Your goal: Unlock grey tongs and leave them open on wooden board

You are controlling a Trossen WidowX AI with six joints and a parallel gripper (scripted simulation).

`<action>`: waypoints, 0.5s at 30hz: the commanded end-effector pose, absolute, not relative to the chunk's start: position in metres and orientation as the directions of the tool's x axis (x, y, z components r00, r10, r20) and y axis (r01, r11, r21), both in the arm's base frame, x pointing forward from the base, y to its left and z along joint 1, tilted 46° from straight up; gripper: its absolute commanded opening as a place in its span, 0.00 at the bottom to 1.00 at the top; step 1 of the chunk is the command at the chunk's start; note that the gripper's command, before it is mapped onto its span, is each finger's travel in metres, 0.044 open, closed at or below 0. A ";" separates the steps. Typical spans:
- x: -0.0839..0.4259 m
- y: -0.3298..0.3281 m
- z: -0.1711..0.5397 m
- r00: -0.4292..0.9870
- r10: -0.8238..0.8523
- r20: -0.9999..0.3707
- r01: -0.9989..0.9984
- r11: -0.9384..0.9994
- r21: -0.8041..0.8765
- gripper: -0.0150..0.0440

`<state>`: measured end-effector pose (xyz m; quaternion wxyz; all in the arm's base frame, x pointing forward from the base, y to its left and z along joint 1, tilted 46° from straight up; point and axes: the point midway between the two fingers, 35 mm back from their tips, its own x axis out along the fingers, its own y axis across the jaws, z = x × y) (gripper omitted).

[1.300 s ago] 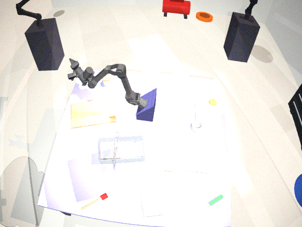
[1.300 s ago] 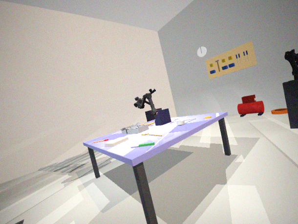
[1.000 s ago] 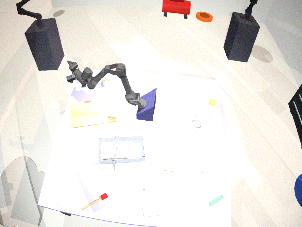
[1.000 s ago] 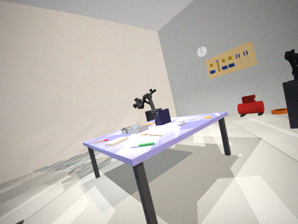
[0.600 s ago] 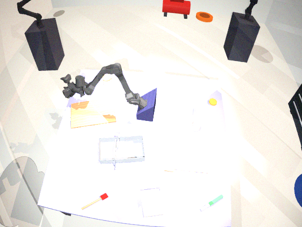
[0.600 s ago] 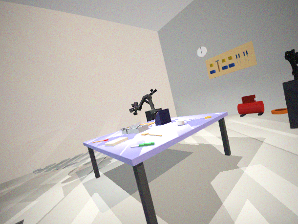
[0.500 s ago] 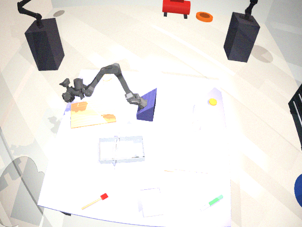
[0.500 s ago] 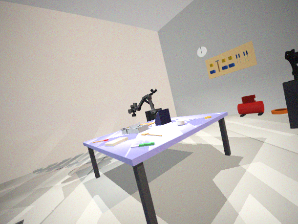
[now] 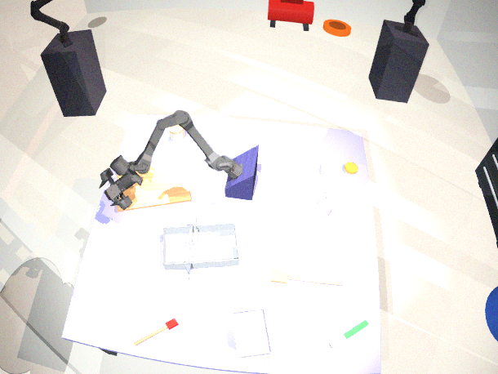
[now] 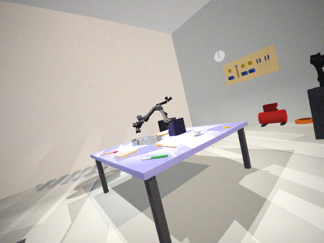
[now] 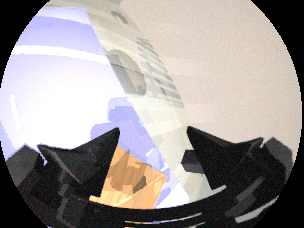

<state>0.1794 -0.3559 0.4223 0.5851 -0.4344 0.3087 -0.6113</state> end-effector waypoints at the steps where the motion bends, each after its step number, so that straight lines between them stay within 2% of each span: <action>1: 0.226 -0.350 0.383 0.159 -0.987 0.021 0.472 0.058 -0.880 1.00; 8: 0.290 -0.318 0.313 0.261 -0.936 -0.237 0.456 0.336 -0.824 1.00; 15: 0.342 -0.251 0.233 0.283 -0.814 -0.507 0.363 0.580 -0.729 1.00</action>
